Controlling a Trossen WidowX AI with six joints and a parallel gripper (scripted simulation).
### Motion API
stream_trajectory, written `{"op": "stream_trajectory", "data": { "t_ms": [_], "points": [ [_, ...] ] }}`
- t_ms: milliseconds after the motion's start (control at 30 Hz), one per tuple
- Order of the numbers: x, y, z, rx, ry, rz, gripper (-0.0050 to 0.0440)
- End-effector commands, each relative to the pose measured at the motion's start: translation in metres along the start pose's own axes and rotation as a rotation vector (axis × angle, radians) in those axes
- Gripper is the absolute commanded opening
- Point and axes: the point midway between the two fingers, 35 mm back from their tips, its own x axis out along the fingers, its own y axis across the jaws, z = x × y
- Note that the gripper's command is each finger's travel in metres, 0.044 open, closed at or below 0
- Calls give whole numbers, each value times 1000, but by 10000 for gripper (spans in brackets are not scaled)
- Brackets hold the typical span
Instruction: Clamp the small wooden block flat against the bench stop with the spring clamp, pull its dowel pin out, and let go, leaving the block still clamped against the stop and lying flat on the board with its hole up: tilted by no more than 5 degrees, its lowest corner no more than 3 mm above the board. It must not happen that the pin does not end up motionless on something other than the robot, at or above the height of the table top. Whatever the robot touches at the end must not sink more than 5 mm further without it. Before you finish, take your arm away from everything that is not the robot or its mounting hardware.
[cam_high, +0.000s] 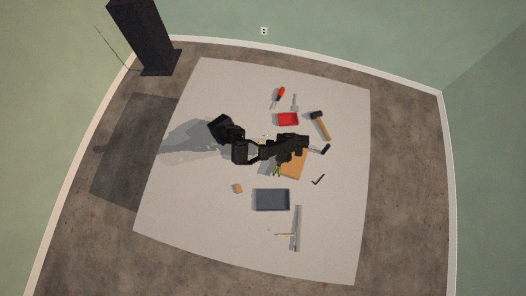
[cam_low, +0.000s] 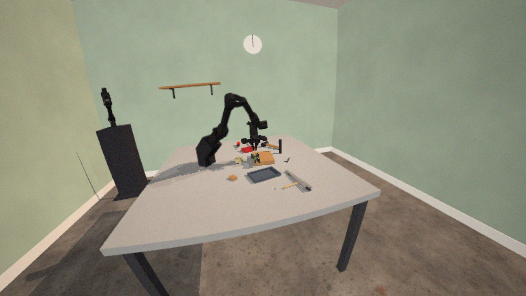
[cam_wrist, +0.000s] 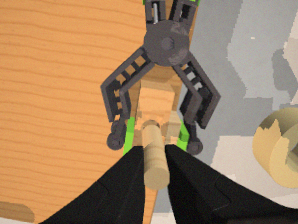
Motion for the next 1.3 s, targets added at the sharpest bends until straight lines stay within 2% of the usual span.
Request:
{"op": "stream_trajectory", "data": {
  "t_ms": [0,1267],
  "points": [
    [-1,0,0,2,3,0,0],
    [-4,1,-4,3,9,-2,0]
  ]
}}
